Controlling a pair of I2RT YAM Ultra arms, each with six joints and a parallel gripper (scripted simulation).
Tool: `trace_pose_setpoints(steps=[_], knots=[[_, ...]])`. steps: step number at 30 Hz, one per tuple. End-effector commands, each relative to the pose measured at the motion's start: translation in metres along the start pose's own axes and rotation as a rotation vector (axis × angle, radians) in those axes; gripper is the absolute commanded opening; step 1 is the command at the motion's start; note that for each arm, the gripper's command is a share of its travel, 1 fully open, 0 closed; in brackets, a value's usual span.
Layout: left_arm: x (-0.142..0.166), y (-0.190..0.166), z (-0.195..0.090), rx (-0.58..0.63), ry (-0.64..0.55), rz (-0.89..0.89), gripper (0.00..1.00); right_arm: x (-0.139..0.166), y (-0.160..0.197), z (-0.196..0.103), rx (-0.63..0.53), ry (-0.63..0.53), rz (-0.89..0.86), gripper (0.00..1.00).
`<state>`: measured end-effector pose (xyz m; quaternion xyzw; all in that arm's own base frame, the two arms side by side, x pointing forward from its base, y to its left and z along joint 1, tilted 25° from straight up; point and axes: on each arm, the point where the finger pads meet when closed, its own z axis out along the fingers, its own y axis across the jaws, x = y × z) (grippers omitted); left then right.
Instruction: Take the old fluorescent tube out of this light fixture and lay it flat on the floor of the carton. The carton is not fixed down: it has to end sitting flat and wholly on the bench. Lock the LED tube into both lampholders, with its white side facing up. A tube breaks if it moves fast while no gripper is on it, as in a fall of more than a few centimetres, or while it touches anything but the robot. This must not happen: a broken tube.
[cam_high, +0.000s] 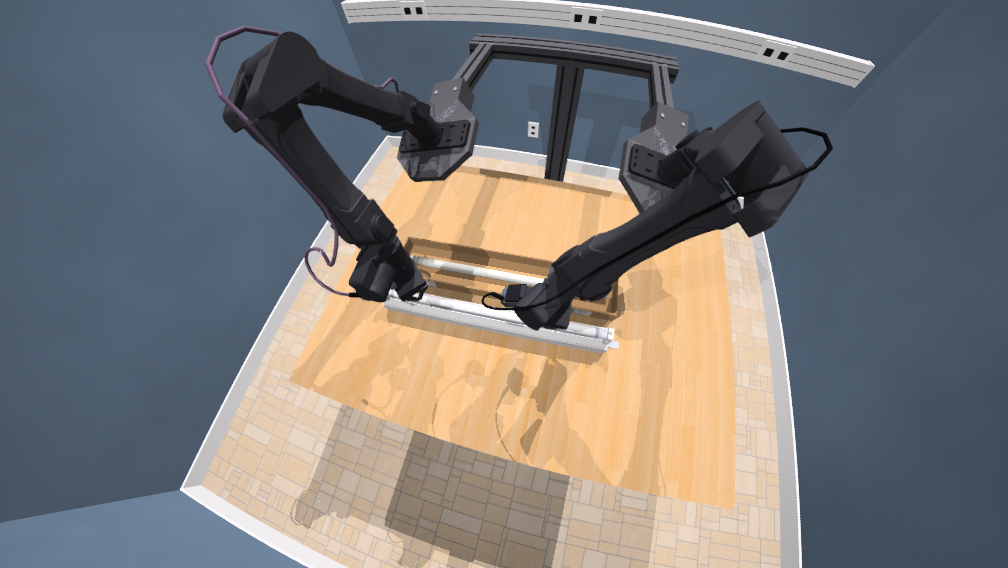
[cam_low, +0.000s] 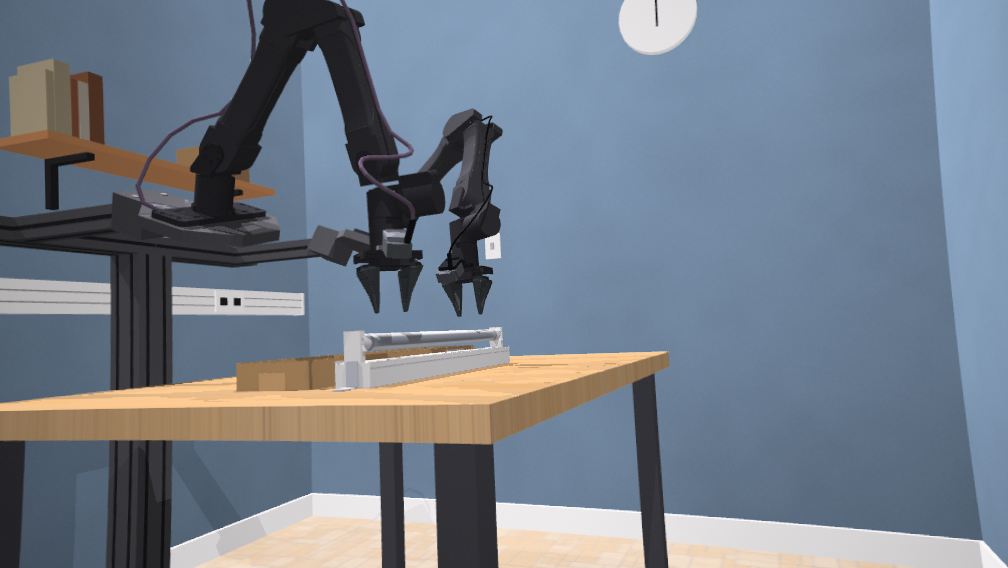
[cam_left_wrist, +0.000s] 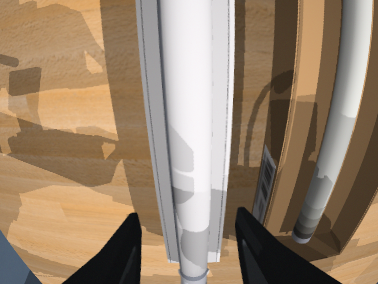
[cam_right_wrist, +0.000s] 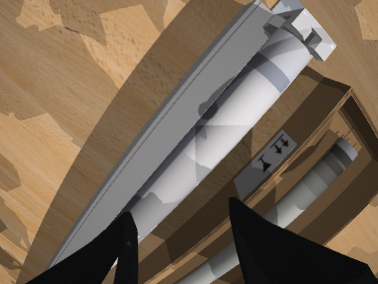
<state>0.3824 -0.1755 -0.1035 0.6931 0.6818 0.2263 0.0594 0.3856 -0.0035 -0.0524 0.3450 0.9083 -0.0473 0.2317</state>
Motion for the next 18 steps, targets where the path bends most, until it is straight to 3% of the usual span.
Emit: trace_pose_setpoints(steps=[1,5,7,8,11,14,16,17,18], knots=[[0.005,0.008,-0.003,-0.039,-0.011,-0.001,0.49,0.015,0.001,0.008,-0.018,-0.001,-0.233,0.49],[0.008,0.009,-0.003,-0.055,-0.029,0.000,0.49,0.000,0.015,-0.006,-0.032,-0.058,-0.435,0.49],[0.012,0.010,-0.003,-0.069,-0.028,0.000,0.49,0.020,0.007,0.009,-0.011,-0.028,-0.535,0.49],[-0.001,0.006,-0.007,-0.069,-0.046,0.021,0.49,0.001,0.010,-0.003,-0.027,-0.074,-0.575,0.49],[0.022,0.007,-0.001,-0.062,-0.006,-0.005,0.49,0.025,0.012,0.009,-0.030,-0.034,-0.717,0.49],[0.015,0.007,-0.004,-0.078,-0.036,0.008,0.49,0.012,0.018,-0.001,-0.028,-0.088,-0.849,0.49],[0.021,0.005,-0.003,-0.072,-0.027,0.005,0.49,0.014,0.024,-0.004,-0.045,-0.100,-0.919,0.49],[0.030,0.006,-0.001,-0.079,-0.008,-0.002,0.49,0.033,0.018,0.010,-0.032,-0.053,-0.994,0.49],[0.030,0.006,-0.001,-0.079,-0.008,-0.002,0.49,0.033,0.018,0.010,-0.032,-0.053,-0.994,0.49]])
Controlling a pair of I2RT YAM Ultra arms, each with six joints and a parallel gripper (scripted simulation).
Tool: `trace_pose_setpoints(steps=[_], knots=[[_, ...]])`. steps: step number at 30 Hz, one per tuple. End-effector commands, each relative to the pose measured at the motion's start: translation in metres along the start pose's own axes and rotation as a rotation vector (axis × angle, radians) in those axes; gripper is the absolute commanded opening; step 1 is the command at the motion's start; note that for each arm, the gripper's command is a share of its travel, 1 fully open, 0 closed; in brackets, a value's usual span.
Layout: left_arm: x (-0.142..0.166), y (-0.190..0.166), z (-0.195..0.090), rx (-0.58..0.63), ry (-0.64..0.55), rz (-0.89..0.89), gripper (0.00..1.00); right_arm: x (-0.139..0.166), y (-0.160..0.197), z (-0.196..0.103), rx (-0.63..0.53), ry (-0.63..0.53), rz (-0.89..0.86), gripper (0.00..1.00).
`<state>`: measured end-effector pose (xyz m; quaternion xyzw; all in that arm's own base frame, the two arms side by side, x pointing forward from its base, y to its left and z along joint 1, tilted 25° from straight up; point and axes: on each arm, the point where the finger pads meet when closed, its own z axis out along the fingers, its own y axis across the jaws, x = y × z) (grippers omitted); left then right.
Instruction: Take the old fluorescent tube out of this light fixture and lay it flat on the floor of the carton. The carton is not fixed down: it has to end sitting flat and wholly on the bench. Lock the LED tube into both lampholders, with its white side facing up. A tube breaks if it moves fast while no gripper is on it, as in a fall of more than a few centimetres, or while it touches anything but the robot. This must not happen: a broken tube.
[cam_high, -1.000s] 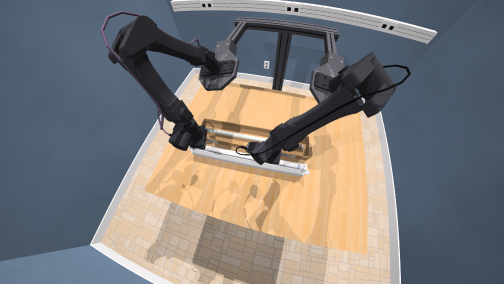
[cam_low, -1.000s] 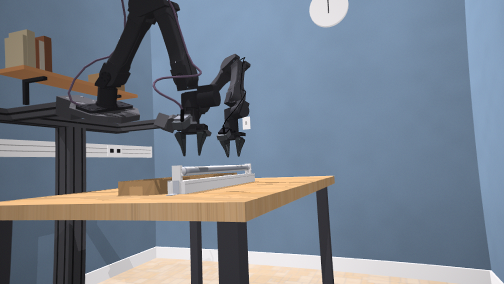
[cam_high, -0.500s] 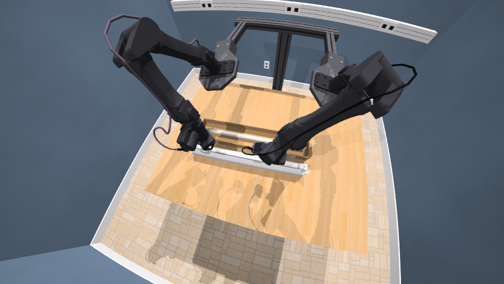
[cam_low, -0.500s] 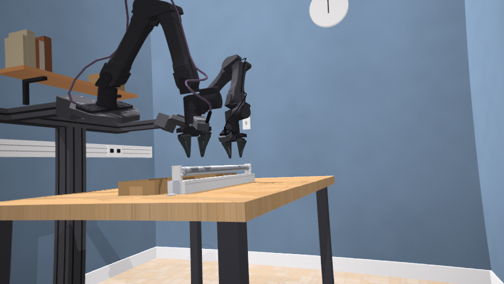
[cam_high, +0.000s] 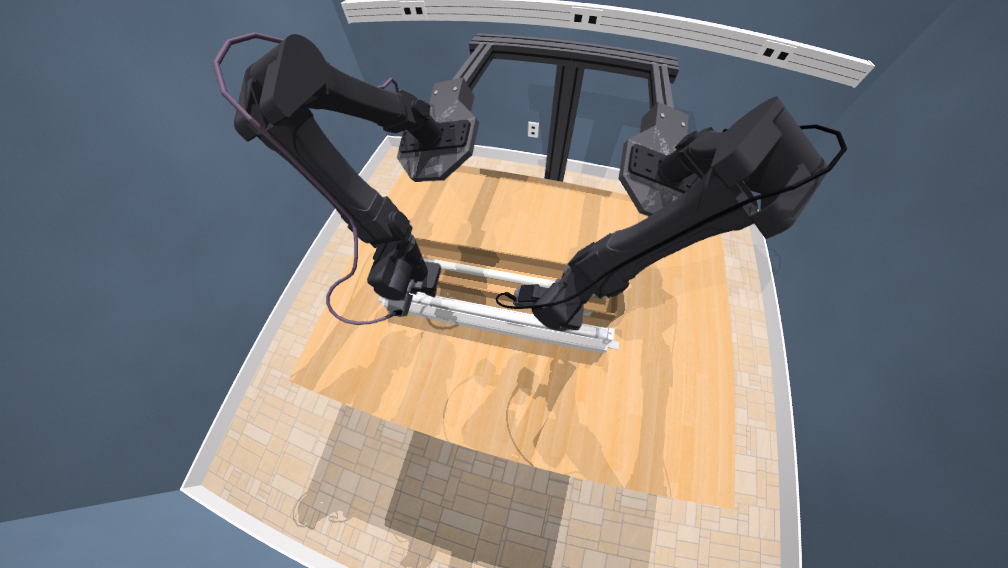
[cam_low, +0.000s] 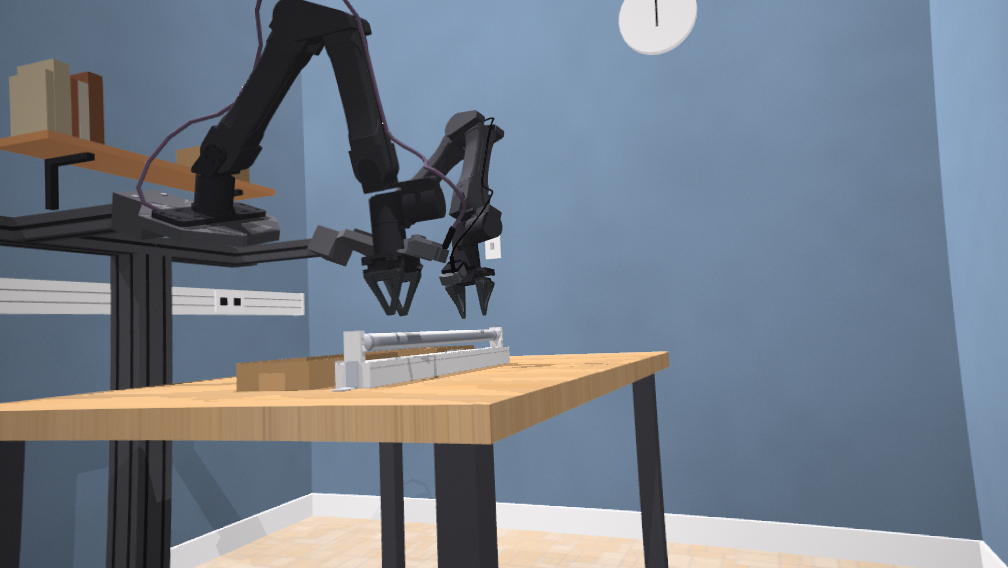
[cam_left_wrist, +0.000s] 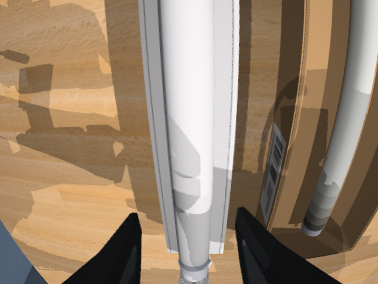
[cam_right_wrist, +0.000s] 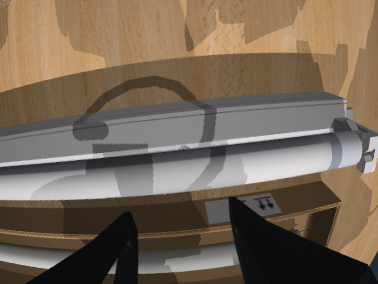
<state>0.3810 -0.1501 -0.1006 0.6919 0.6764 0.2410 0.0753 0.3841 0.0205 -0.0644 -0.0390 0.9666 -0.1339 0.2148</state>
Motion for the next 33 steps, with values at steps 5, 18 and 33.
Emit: trace_pose_setpoints(steps=[5,18,33], knots=[[0.009,0.008,-0.003,-0.060,-0.025,-0.001,0.49,-0.003,0.012,-0.003,0.013,-0.052,-0.445,0.49],[0.030,0.003,-0.003,-0.075,0.001,-0.004,0.49,0.011,0.033,0.006,0.011,-0.064,-0.950,0.49],[0.037,-0.005,-0.004,-0.109,-0.018,0.020,0.49,0.003,0.043,-0.001,0.082,-0.112,-1.542,0.49]])
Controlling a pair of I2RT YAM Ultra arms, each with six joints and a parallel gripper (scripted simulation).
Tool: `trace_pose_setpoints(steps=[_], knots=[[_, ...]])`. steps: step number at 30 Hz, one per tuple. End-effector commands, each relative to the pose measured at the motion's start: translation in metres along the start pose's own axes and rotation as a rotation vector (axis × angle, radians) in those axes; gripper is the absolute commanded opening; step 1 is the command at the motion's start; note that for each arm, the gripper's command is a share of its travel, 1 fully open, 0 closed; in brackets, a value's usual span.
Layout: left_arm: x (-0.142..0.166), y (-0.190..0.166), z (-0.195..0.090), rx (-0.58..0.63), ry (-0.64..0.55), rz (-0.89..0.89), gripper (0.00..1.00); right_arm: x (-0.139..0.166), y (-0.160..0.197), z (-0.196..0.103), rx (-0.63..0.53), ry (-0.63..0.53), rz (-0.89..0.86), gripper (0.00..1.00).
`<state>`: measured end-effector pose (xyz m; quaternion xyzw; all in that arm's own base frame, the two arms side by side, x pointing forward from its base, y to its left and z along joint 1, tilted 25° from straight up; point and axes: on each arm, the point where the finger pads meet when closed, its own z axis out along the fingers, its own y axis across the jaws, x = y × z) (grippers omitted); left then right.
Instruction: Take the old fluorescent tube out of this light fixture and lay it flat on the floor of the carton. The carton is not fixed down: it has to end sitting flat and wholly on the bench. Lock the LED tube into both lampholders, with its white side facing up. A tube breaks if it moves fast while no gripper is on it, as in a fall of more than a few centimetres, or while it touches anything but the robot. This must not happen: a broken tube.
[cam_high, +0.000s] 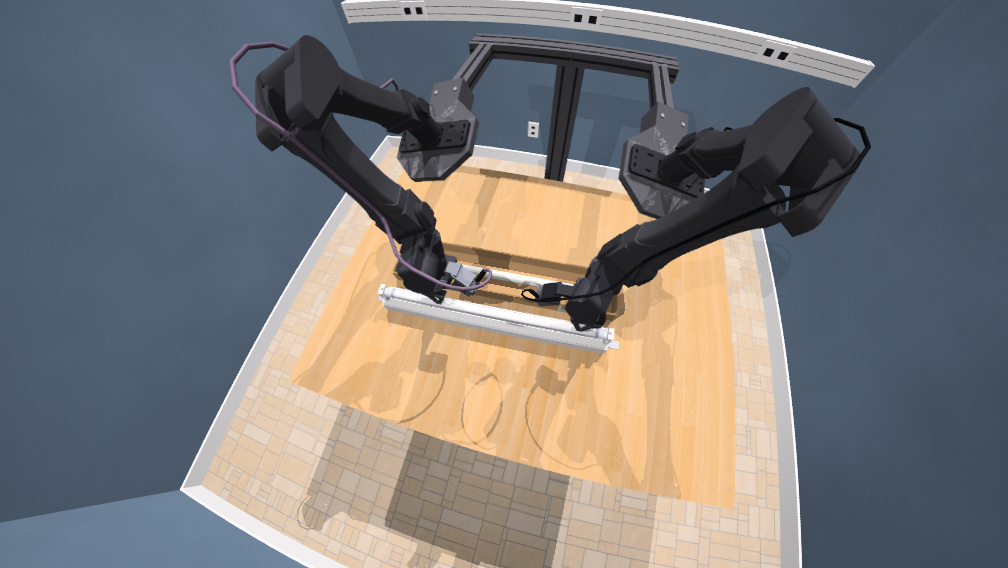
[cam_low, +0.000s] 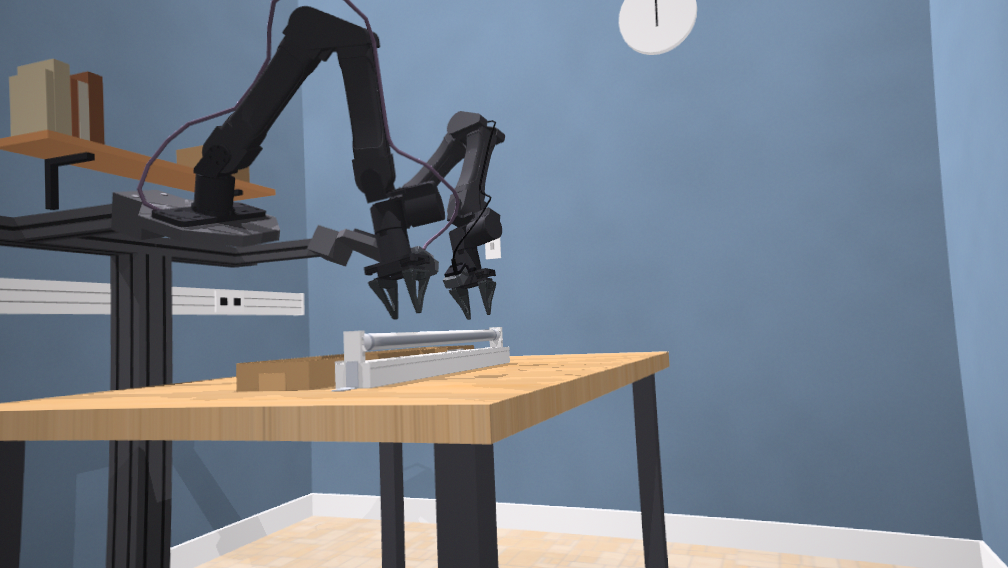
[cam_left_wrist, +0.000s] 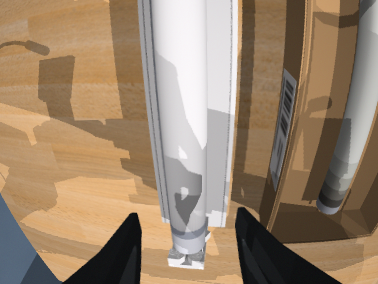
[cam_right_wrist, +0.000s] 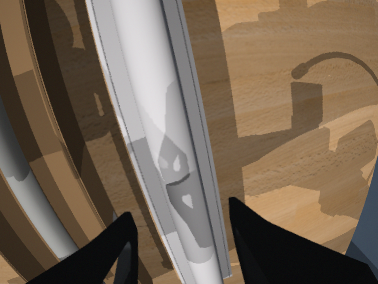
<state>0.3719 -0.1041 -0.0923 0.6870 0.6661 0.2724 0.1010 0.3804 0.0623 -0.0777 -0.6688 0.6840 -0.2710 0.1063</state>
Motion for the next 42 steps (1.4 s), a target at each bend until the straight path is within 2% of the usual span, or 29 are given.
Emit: trace_pose_setpoints(steps=[1,3,4,8,11,12,13,19,21,32,36,38,41,42], knots=[[-0.010,0.003,-0.003,-0.025,-0.028,0.018,0.49,0.001,-0.001,-0.001,0.030,-0.020,-0.089,0.49],[-0.001,-0.003,0.000,0.005,-0.008,0.002,0.49,-0.004,0.004,0.000,0.017,-0.027,-0.071,0.49],[0.009,-0.019,0.004,0.051,0.015,0.002,0.49,-0.007,0.013,0.003,-0.001,-0.029,-0.078,0.49],[-0.008,0.002,-0.004,-0.001,-0.016,0.004,0.49,-0.014,-0.024,-0.010,0.070,-0.047,-0.057,0.49],[-0.006,0.002,-0.003,0.000,-0.014,0.000,0.49,-0.011,-0.010,-0.007,0.041,-0.040,-0.069,0.49],[-0.003,0.014,0.011,-0.031,-0.016,-0.014,0.49,-0.011,-0.009,-0.006,0.036,-0.039,-0.071,0.49],[-0.003,0.013,0.012,-0.032,-0.018,-0.012,0.49,-0.007,-0.013,0.011,0.041,-0.031,-0.052,0.49],[-0.002,0.003,0.020,-0.006,-0.009,-0.002,0.49,-0.007,-0.005,0.017,0.015,-0.025,-0.063,0.49],[-0.003,0.014,0.029,-0.034,-0.019,-0.014,0.49,-0.007,-0.016,0.026,0.046,-0.029,-0.048,0.49],[-0.003,0.008,0.057,-0.017,-0.015,-0.003,0.49,-0.007,-0.010,0.056,0.030,-0.022,-0.053,0.49],[-0.009,0.000,0.049,0.004,-0.018,0.026,0.49,-0.012,-0.008,0.049,0.021,-0.027,-0.068,0.49],[-0.005,0.018,0.044,-0.023,-0.020,0.000,0.49,-0.013,-0.021,0.042,0.040,-0.033,-0.058,0.49],[0.000,0.007,0.051,0.004,-0.007,0.001,0.49,-0.013,-0.022,0.041,0.060,-0.036,-0.050,0.49],[0.000,-0.002,0.053,0.009,-0.007,0.005,0.49,-0.011,-0.010,0.042,0.033,-0.031,-0.061,0.49]])
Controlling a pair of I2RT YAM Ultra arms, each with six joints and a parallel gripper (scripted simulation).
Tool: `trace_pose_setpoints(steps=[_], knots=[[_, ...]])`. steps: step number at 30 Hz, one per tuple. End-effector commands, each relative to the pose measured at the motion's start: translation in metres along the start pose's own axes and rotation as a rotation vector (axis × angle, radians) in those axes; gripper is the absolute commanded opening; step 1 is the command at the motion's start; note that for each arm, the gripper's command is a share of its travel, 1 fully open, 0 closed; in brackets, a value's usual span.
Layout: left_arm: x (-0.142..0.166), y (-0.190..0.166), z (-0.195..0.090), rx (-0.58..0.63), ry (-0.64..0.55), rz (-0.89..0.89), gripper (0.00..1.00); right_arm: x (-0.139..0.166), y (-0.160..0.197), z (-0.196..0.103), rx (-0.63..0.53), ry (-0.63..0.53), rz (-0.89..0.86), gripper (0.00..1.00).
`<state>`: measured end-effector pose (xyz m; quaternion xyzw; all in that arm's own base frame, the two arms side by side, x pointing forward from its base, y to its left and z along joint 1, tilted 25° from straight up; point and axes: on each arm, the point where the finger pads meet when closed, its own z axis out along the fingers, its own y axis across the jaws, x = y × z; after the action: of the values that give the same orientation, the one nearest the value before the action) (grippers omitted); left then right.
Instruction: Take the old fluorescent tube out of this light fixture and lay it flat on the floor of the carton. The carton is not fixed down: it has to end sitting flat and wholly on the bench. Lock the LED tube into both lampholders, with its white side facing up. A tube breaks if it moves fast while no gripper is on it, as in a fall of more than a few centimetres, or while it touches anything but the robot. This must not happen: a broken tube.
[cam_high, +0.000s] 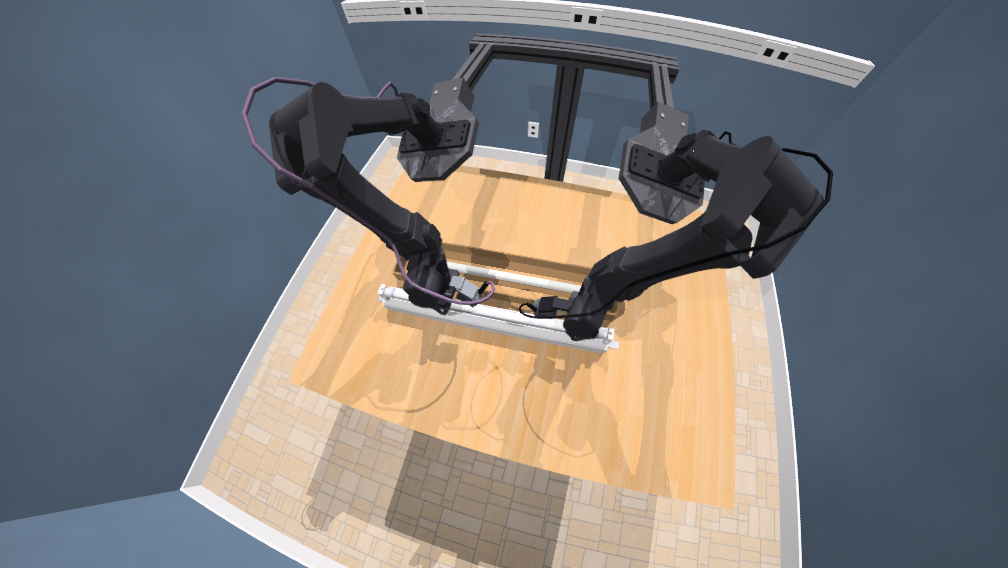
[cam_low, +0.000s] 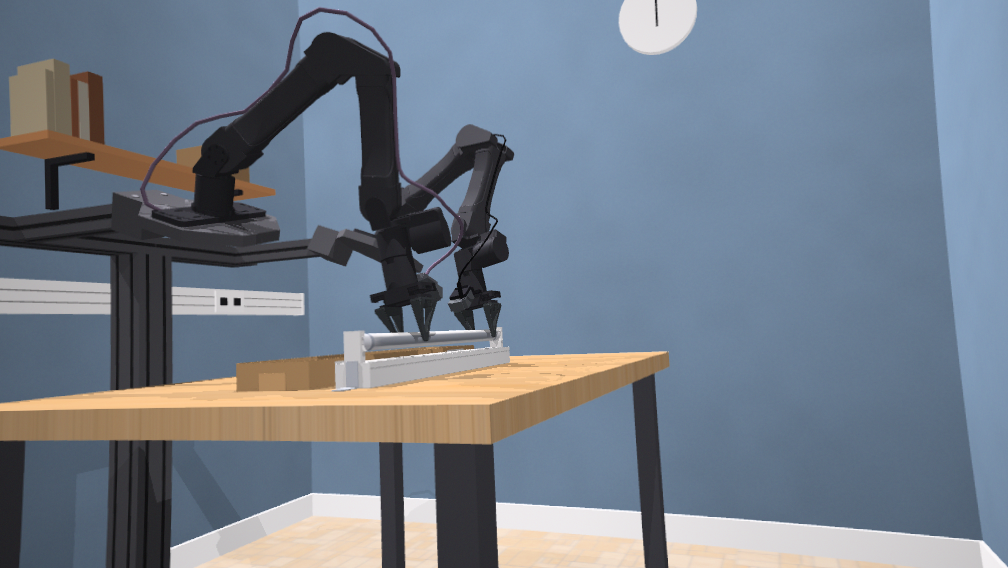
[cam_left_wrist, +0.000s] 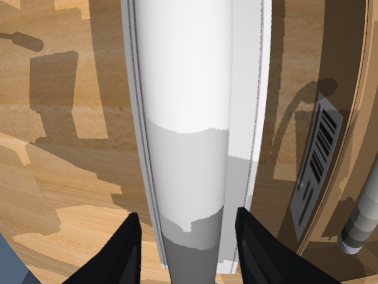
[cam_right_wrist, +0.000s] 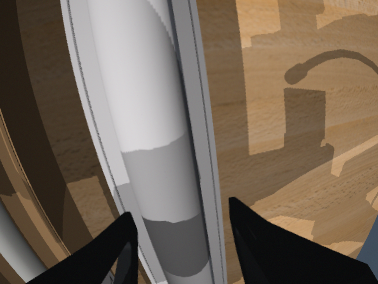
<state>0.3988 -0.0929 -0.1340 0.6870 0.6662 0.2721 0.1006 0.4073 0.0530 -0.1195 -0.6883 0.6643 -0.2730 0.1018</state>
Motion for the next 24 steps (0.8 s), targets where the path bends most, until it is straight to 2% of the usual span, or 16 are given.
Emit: trace_pose_setpoints(steps=[1,5,6,22,23,24], knots=[[0.000,-0.011,-0.001,0.023,-0.007,0.017,0.49,-0.007,0.006,-0.004,0.003,-0.020,-0.015,0.49],[-0.004,0.004,-0.006,-0.021,-0.020,-0.015,0.49,-0.008,0.005,-0.001,-0.014,-0.017,-0.023,0.49],[-0.002,-0.004,-0.004,0.006,-0.012,0.000,0.11,-0.009,0.003,-0.001,-0.010,-0.018,-0.021,0.49],[-0.001,-0.008,-0.003,0.018,-0.009,0.014,0.11,-0.009,0.002,-0.001,-0.007,-0.018,-0.019,0.49],[-0.001,-0.008,-0.003,0.018,-0.009,0.014,0.11,-0.009,0.002,-0.001,-0.007,-0.018,-0.019,0.11],[-0.001,-0.008,-0.003,0.018,-0.009,0.014,0.11,-0.009,0.002,-0.001,-0.007,-0.018,-0.019,0.11]])
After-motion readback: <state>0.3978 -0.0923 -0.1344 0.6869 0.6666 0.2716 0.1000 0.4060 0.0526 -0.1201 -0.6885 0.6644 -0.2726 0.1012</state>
